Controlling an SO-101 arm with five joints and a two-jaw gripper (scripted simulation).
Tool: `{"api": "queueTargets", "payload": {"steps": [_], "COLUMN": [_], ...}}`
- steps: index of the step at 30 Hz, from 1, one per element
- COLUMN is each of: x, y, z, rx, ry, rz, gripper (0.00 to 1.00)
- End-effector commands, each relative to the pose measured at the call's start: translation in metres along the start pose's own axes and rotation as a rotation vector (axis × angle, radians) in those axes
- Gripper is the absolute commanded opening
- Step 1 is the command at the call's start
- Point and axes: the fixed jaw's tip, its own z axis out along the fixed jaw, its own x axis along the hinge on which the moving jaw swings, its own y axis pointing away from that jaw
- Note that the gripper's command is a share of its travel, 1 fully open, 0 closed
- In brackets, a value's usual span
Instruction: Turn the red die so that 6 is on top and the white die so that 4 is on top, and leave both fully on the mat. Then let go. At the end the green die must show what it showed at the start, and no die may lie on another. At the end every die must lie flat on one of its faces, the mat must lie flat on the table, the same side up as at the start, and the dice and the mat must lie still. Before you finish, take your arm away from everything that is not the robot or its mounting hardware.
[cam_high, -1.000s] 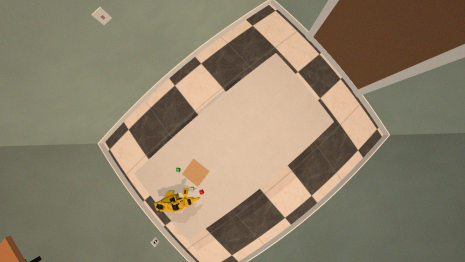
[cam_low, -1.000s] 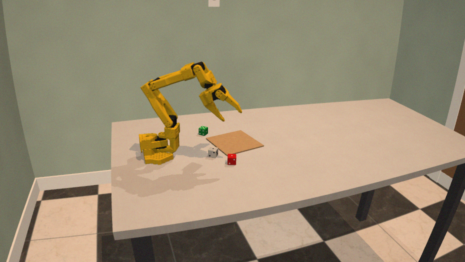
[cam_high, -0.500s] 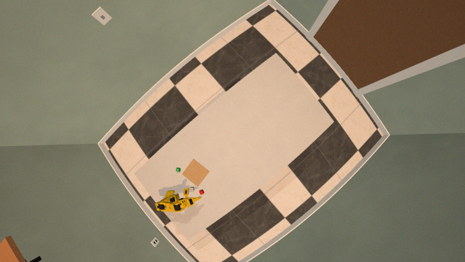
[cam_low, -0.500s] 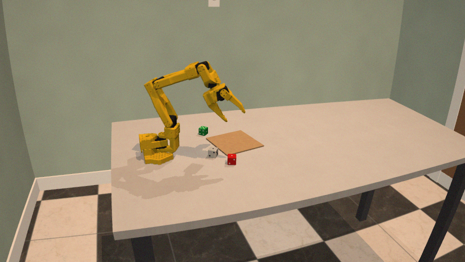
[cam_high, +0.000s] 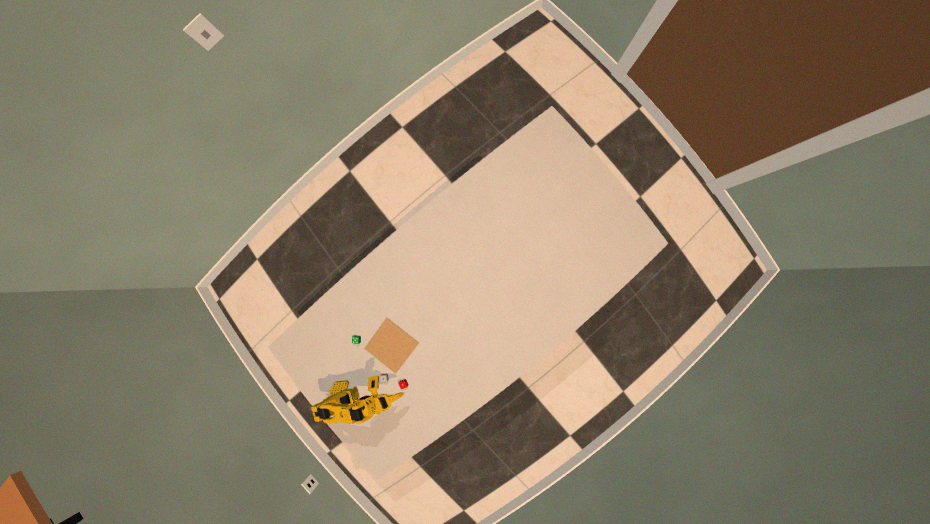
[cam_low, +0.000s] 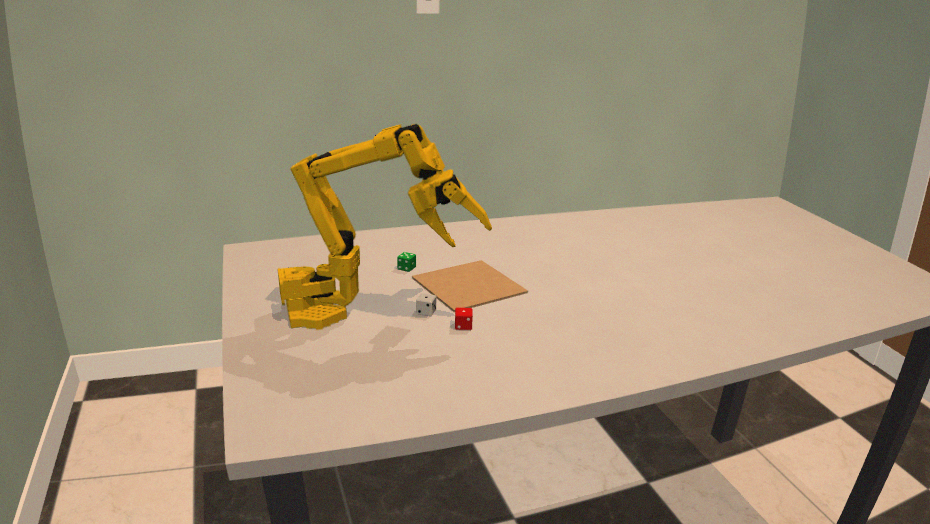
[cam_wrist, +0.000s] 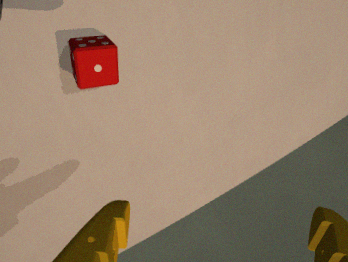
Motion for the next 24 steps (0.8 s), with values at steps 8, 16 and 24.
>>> {"api": "queueTargets", "payload": {"steps": [8, 16, 24], "x": [0.000, -0.004, -0.005], "y": [0.010, 0.030, 0.037], "z": [0.028, 0.054, 0.061], "rx": [-0.182, -0.368, -0.428], "ry": [-0.030, -0.061, -0.072], "rz": [-0.003, -0.003, -0.003], "gripper": [0.31, 0.31, 0.31]}}
